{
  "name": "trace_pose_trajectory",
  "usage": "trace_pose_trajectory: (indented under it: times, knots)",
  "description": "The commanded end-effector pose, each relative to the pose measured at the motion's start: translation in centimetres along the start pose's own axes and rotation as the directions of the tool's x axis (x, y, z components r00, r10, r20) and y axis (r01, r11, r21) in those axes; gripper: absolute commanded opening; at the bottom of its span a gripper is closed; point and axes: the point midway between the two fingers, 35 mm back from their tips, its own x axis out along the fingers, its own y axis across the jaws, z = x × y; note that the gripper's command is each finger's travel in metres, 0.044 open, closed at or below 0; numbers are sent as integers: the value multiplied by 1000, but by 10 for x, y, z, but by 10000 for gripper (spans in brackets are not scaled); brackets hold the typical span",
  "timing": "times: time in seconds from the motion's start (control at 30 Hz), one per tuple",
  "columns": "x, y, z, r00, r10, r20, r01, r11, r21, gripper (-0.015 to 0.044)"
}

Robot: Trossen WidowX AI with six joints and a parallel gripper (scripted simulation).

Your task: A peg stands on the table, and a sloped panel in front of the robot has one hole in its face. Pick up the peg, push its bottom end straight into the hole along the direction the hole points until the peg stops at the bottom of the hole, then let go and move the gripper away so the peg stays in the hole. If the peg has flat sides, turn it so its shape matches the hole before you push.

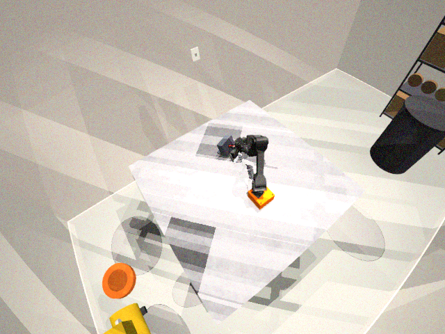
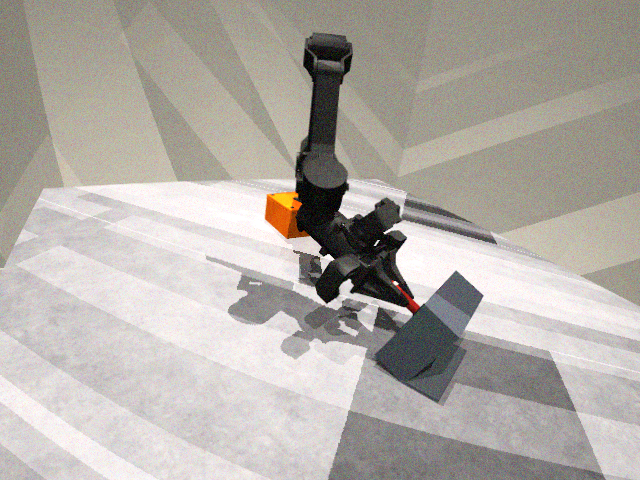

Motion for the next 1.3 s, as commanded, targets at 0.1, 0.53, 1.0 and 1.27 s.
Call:
trace_pose_trajectory:
  times: [0.1, 0.53, 1.0, 1.27]
  knots:
    - [0, 0, 0, 1000, 0, 0, 0, 1000, 0, 236]
    - [-11, -2, 0, 1000, -1, -4, 1, 1000, 0, 440]
    - [-33, -5, 0, 1000, -3, -10, 3, 1000, -1, 440]
    - [-46, -6, 0, 1000, -4, -13, 4, 1000, 0, 440]
